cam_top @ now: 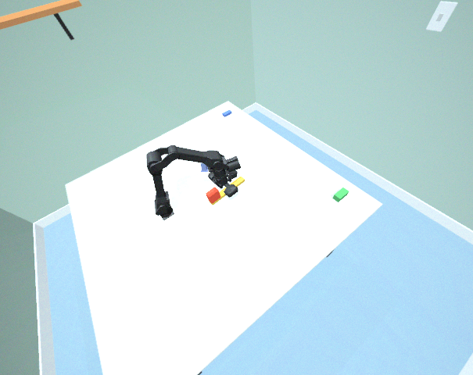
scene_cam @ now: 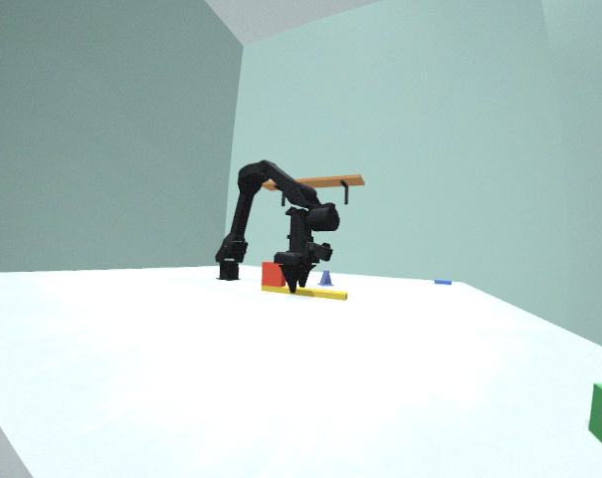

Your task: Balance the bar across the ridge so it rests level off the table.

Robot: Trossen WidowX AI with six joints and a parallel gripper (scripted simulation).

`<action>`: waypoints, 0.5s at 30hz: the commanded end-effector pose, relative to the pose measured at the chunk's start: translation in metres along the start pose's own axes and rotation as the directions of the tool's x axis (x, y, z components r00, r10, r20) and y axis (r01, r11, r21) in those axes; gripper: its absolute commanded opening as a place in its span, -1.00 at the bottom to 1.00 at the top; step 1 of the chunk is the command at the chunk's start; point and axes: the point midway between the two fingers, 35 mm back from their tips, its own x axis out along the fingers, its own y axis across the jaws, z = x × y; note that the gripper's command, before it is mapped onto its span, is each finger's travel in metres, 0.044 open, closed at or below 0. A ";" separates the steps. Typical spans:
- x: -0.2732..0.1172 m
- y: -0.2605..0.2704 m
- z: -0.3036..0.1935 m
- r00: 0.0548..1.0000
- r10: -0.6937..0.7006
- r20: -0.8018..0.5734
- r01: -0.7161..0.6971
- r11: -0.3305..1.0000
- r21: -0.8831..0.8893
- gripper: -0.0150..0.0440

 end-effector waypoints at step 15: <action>0.001 0.000 -0.001 1.000 0.001 -0.003 -0.001 1.000 0.000 0.13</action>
